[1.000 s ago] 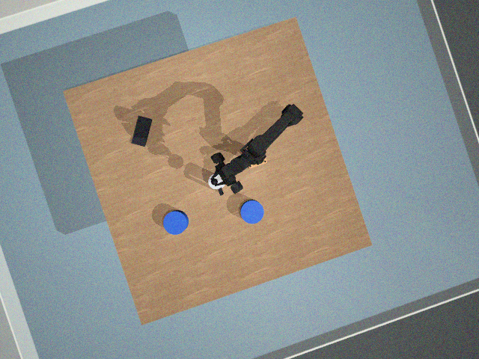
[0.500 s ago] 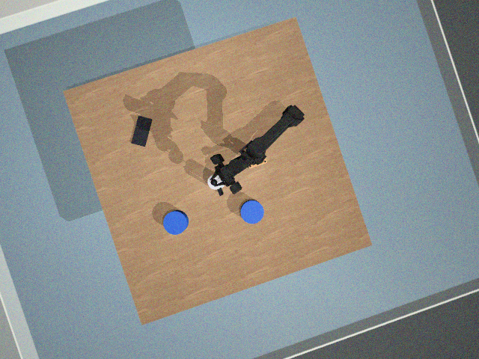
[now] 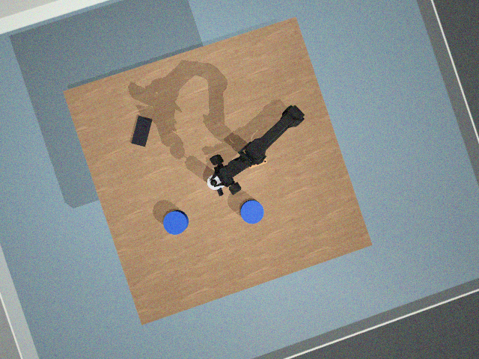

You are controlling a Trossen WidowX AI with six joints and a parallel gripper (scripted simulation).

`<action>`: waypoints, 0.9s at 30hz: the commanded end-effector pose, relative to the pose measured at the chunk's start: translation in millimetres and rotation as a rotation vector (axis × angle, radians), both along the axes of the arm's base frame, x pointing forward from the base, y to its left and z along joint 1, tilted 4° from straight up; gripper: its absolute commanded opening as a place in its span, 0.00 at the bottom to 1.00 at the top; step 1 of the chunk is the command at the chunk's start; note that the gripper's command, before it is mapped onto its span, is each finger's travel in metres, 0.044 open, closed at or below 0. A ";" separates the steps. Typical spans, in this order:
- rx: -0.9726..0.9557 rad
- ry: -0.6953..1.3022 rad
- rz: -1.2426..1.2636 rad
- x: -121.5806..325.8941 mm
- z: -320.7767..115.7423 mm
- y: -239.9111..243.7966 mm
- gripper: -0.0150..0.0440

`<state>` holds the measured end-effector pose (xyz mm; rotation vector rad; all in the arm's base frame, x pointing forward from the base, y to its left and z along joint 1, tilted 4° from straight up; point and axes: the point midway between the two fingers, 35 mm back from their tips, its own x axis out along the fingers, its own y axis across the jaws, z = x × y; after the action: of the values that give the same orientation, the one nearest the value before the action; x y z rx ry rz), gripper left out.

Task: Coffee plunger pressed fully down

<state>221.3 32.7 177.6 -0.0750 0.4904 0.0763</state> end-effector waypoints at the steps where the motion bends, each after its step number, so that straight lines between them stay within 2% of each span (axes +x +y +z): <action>1: -0.016 0.027 0.003 0.4 -8.9 -0.4 0.46; 27: -0.016 0.027 0.003 4.0 -8.2 0.3 0.46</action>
<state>225.2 33.2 174.1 -0.0788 0.5054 0.0754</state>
